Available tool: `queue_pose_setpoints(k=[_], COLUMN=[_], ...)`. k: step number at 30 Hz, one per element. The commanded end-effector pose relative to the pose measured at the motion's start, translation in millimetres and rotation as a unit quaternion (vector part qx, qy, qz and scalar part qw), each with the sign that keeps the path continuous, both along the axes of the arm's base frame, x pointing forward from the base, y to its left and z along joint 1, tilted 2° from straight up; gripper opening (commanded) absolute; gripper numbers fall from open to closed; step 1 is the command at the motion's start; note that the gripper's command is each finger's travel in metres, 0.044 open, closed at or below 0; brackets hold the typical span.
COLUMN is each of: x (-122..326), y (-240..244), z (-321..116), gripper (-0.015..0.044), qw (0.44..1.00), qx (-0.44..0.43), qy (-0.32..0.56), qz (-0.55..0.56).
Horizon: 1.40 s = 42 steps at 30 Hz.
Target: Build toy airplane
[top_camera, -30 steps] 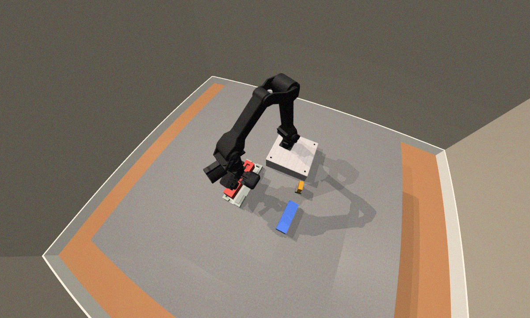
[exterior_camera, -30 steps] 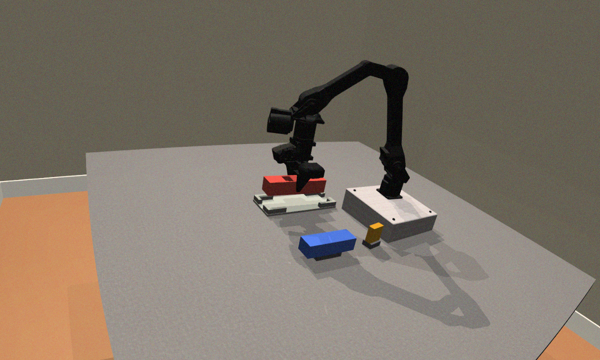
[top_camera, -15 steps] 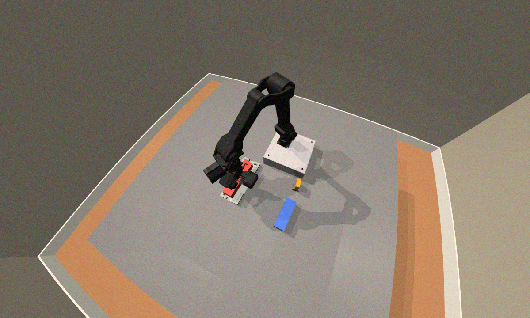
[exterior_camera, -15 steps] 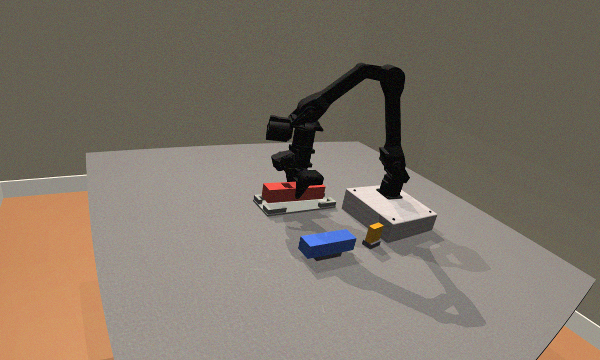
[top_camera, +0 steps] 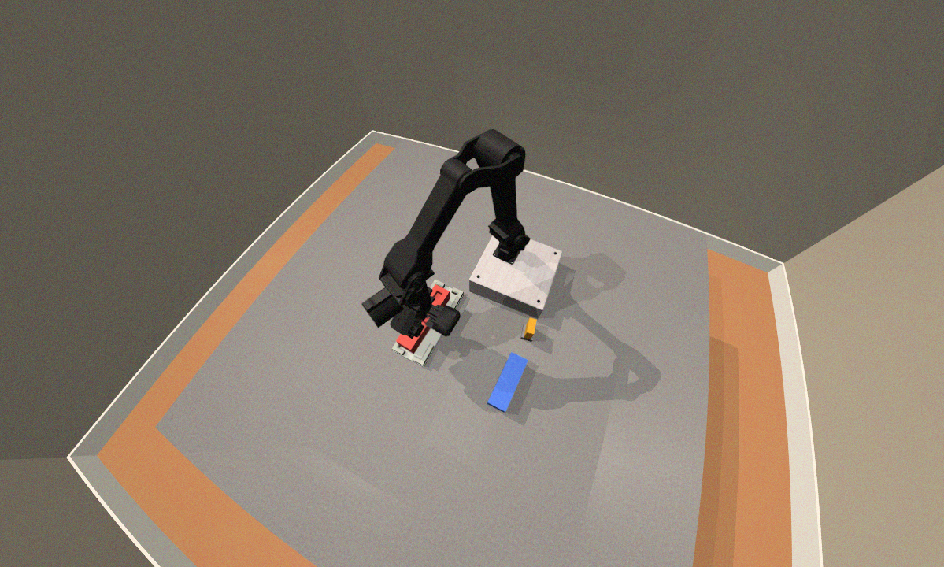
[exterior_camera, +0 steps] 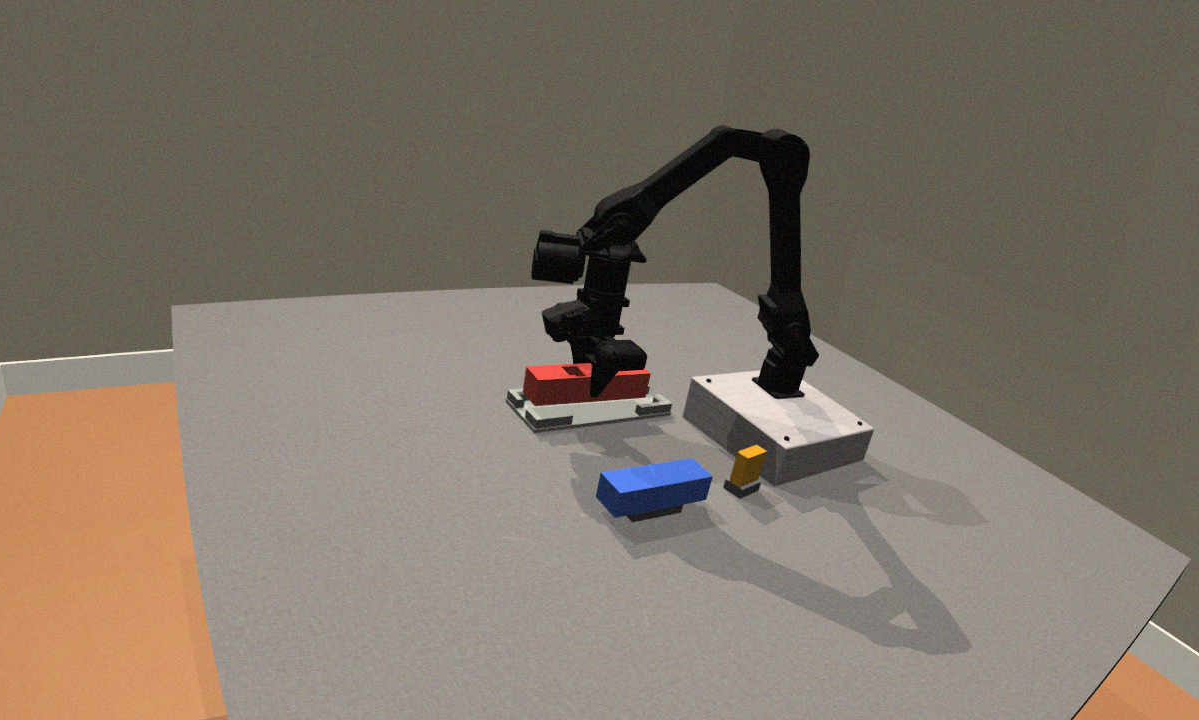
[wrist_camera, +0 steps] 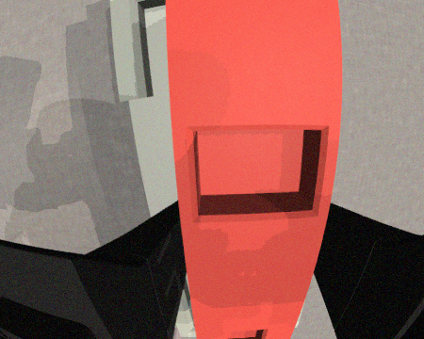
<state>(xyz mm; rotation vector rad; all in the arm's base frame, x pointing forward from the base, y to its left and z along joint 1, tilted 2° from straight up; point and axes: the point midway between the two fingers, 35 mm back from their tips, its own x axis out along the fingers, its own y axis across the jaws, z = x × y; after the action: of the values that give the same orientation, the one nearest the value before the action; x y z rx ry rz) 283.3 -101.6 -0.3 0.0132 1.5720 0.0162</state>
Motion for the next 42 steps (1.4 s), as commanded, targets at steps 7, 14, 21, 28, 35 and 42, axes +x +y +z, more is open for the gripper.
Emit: queue_pose_setpoints(k=[7, 14, 21, 28, 35, 42], x=[0, 0, 4, 5, 7, 45], y=[0, 0, -4, -5, -3, 93], z=[0, 0, 80, 107, 109, 104], gripper=[0.0374, 0.044, 0.044, 0.044, 0.044, 0.044], qw=[1.0, 1.0, 1.0, 1.0, 1.0, 1.0], qx=[0.0, 0.0, 0.001, 0.001, 0.001, 0.004], qy=[0.0, 0.0, -0.001, 0.0, -0.001, -0.003], qz=[0.0, 0.0, 0.0, 0.001, 0.013, 0.013])
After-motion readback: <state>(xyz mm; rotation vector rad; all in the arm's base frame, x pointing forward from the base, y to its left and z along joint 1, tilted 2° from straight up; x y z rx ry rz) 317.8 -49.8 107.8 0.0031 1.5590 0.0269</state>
